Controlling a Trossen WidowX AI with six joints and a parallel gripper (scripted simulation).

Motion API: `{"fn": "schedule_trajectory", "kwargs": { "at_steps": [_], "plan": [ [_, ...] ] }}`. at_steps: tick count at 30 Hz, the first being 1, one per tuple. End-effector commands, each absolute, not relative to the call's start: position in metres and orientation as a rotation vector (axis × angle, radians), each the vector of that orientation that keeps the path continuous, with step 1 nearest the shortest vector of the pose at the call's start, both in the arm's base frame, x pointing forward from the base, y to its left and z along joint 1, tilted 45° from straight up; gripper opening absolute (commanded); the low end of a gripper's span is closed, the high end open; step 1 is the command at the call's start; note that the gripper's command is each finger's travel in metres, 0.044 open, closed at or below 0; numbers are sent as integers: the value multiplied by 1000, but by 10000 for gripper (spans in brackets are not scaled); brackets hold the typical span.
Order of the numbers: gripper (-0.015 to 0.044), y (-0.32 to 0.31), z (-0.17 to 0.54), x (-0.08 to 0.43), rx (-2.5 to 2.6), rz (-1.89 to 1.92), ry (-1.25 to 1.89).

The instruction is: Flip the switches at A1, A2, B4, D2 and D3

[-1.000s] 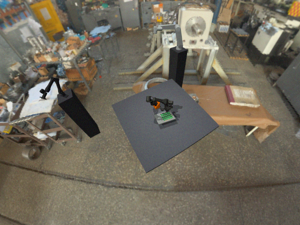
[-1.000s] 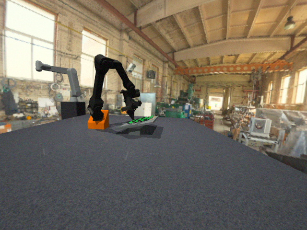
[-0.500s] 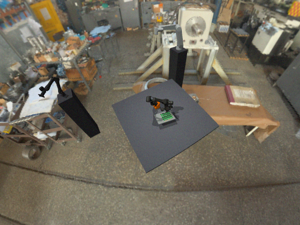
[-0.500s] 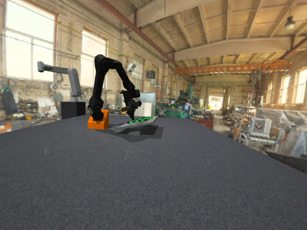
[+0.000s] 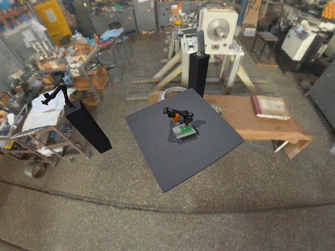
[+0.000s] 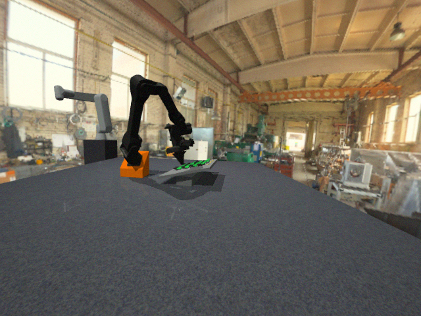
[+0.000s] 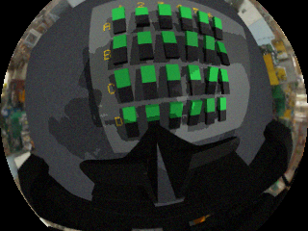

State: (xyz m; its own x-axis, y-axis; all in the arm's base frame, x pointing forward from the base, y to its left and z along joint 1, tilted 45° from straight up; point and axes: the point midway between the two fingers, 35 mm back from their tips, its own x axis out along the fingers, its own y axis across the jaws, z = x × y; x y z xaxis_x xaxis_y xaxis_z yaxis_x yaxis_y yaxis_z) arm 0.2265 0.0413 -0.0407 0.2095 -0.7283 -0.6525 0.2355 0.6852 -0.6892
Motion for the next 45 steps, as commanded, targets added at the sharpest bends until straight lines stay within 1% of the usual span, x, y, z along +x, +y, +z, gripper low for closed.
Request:
{"fn": "schedule_trajectory", "kwargs": {
  "at_steps": [1, 3, 5, 10, 14, 18, 22, 45],
  "plan": [
    [0, 59, -28, 225, -492, -707, 1189],
    [0, 81, -7, 219, -492, -712, 1200],
    [0, 88, 1, 215, -492, -715, 1203],
    [0, 87, 3, 217, -492, -715, 1203],
    [0, 70, 24, 227, -494, -716, 1203],
    [0, 68, 22, 228, -493, -717, 1205],
    [0, 44, 2, 235, -486, -726, 1226],
    [0, 26, -14, 240, -487, -726, 1225]
  ]
}}
